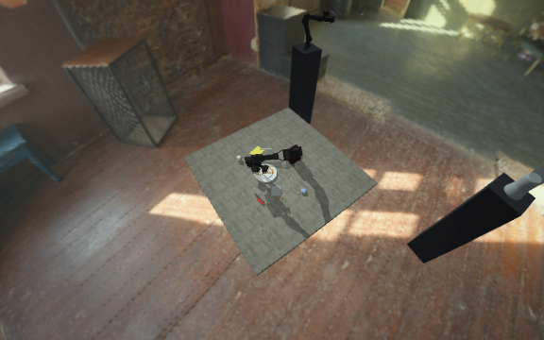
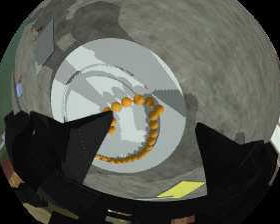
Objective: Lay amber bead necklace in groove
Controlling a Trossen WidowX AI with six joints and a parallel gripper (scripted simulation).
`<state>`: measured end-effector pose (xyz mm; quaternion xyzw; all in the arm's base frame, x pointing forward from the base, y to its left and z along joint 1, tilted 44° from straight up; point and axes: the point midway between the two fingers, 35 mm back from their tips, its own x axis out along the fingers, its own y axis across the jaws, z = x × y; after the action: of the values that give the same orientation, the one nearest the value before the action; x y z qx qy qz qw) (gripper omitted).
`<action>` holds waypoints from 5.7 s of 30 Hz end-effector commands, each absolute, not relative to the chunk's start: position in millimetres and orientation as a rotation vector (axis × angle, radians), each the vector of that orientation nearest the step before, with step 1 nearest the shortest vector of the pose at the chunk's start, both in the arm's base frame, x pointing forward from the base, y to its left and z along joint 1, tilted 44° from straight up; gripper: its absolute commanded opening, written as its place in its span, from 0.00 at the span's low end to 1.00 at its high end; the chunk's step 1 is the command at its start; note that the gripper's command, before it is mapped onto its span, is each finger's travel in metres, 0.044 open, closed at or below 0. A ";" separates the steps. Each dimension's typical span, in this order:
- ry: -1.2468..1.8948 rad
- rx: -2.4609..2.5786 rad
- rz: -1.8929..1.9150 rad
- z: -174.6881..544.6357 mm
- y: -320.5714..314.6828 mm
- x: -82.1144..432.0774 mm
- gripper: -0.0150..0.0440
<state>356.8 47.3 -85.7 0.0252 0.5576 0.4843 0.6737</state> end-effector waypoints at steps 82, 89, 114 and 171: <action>1.777 1.031 0.110 -42.0 85.4 264.0 0.25; 1.777 1.031 0.110 -42.0 85.4 264.0 0.25; 1.782 1.041 0.107 -32.9 86.8 264.4 0.25; 1.783 1.042 0.108 -14.3 106.4 264.5 1.00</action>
<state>264.5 106.8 -14.7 0.4350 0.7409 0.0438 0.5099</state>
